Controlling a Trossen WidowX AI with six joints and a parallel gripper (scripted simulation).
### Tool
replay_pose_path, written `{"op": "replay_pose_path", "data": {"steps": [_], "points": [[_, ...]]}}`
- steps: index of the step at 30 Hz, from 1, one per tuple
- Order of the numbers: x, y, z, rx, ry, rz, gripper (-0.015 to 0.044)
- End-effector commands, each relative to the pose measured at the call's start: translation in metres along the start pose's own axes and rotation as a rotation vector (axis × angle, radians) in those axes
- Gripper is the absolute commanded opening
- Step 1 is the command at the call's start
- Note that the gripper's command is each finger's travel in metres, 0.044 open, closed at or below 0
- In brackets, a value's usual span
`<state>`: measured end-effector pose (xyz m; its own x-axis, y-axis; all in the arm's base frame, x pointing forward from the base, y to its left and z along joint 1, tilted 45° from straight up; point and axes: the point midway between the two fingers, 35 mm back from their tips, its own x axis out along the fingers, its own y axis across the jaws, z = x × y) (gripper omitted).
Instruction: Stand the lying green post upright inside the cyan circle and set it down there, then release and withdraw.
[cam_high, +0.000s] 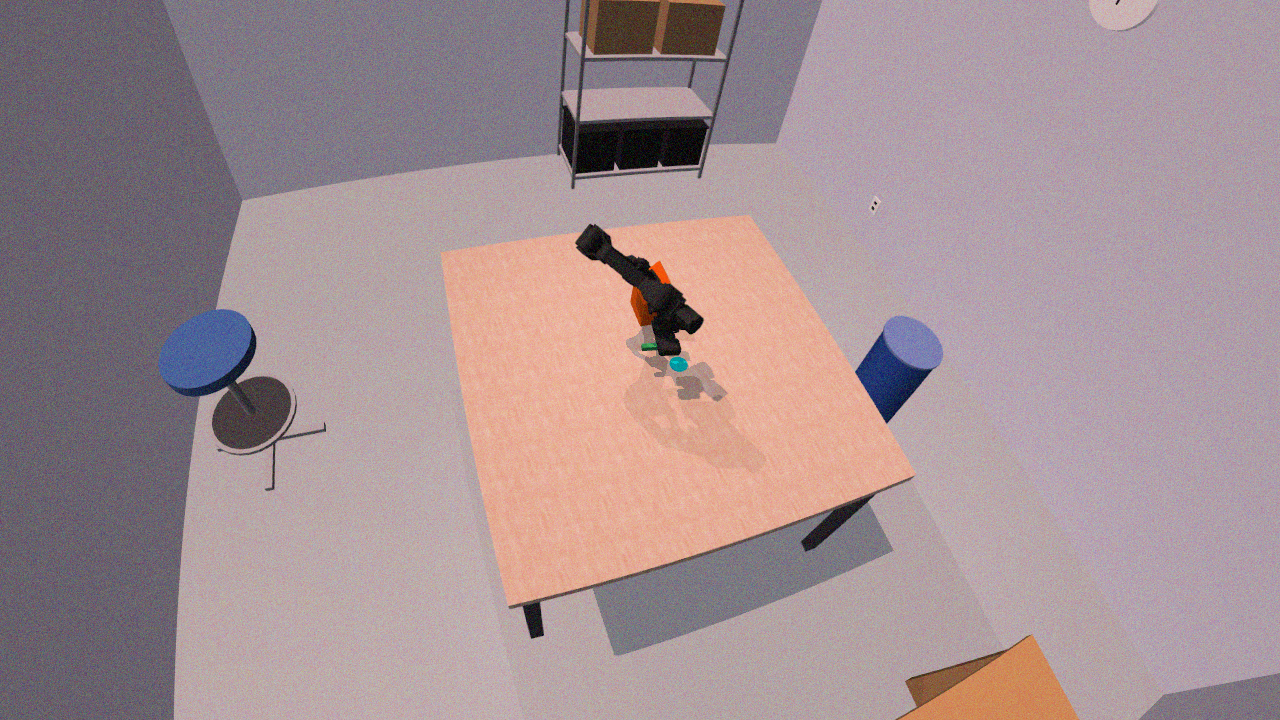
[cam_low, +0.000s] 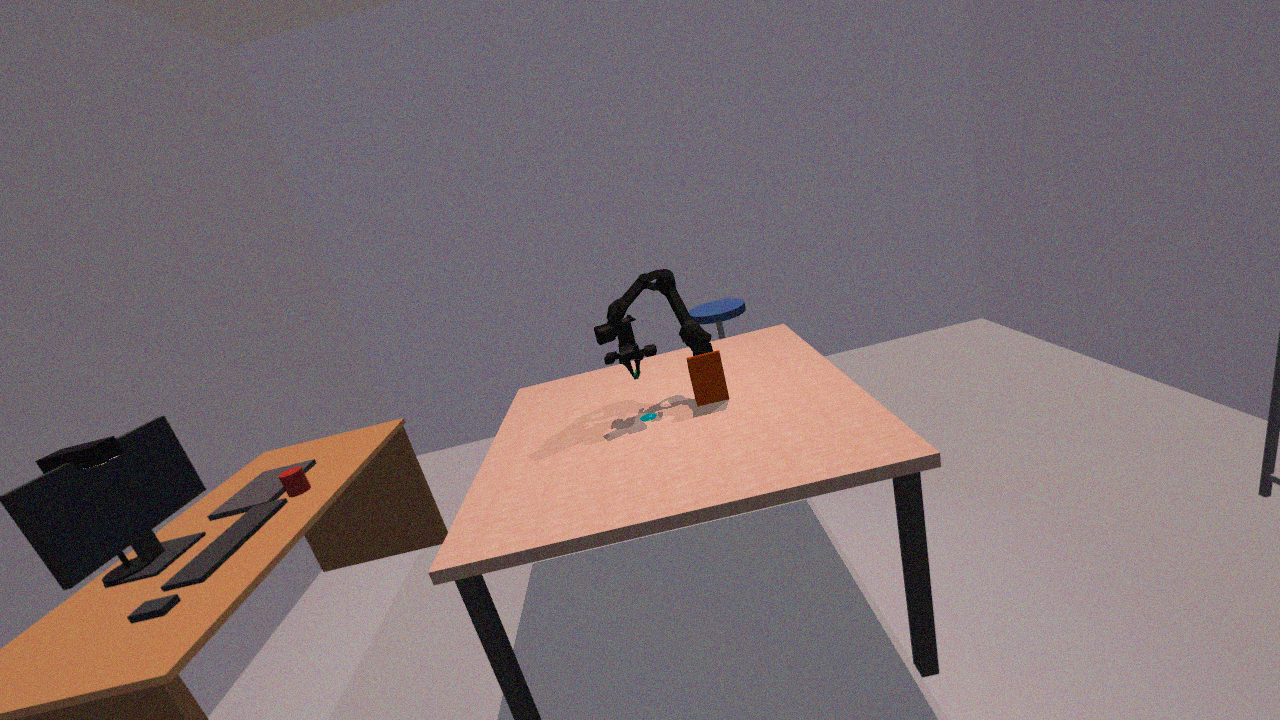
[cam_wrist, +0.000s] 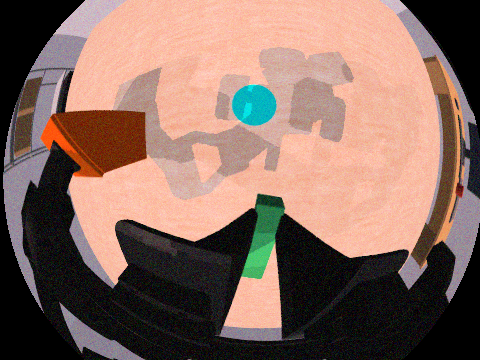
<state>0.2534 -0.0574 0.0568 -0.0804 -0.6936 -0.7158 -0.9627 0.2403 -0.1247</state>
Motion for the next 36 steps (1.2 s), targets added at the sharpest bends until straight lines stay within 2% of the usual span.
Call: {"op": "replay_pose_path", "data": {"steps": [1, 25, 36], "points": [[-0.003, 0.002, 0.015, 0.088, -0.007, 0.004, 0.0023], [-0.016, 0.024, 0.088, 0.608, 0.000, 0.006, 0.0023], [-0.013, 0.027, 0.090, 0.625, -0.015, 0.025, 0.0023]]}}
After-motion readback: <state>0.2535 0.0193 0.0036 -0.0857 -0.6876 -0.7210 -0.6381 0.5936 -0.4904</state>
